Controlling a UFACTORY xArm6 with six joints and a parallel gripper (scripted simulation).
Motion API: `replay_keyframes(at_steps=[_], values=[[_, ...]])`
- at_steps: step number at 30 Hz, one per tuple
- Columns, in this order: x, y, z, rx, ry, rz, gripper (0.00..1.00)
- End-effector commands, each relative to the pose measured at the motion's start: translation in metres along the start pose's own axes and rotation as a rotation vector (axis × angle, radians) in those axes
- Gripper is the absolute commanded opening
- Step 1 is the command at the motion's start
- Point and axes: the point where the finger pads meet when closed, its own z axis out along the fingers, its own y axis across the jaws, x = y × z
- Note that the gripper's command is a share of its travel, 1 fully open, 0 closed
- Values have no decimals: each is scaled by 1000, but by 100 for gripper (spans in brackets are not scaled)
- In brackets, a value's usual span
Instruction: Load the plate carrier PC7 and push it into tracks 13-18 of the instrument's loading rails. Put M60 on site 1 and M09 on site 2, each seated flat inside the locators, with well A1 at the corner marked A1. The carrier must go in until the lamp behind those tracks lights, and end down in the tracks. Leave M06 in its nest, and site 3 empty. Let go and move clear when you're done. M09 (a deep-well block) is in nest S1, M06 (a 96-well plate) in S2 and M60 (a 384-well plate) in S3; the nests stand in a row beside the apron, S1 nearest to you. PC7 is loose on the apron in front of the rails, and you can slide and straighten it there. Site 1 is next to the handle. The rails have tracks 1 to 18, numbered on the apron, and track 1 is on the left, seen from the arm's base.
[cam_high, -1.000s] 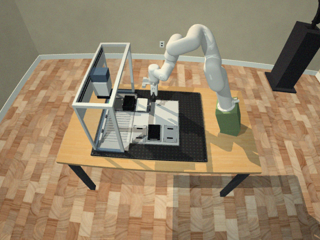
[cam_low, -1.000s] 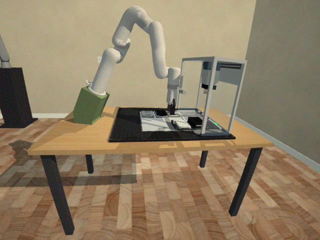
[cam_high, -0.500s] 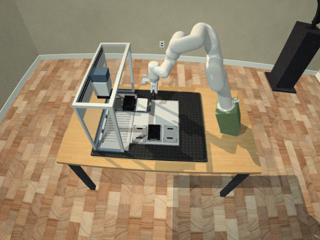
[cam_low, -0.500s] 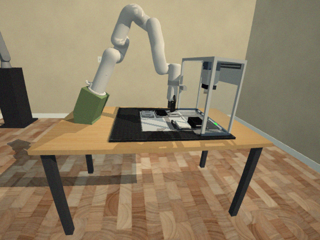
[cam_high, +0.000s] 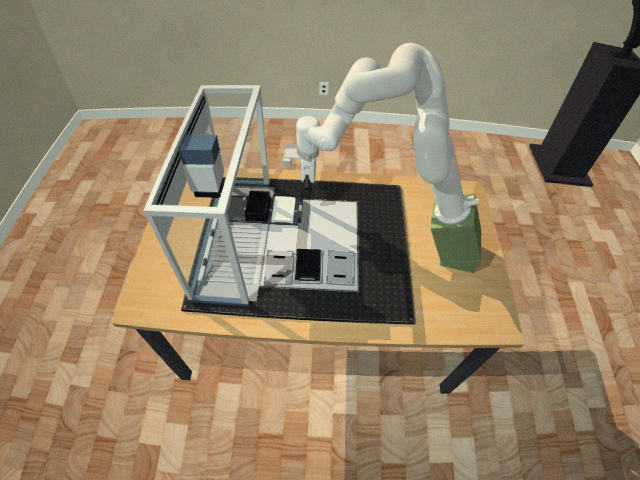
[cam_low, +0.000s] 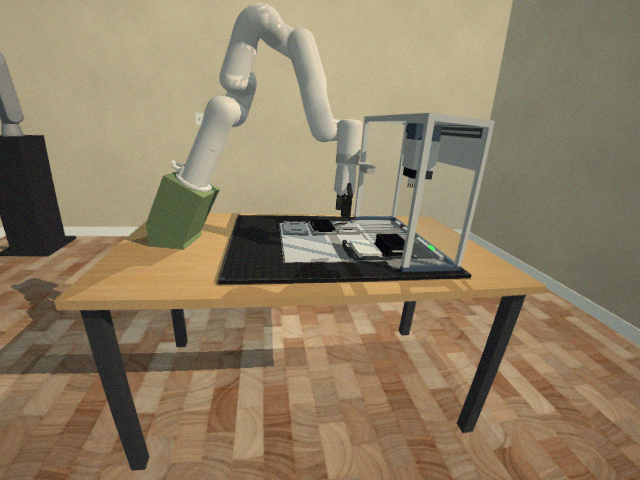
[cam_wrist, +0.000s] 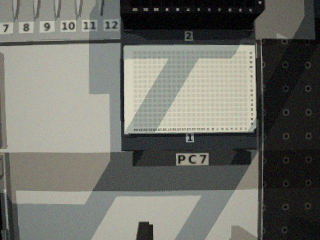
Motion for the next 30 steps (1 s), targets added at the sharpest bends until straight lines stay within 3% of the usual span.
replay_keyframes(at_steps=[1,10,30], values=[[1,0,-4,-1,3,0,82],[1,0,-19,-1,4,0,82],[1,0,-19,-1,4,0,82]])
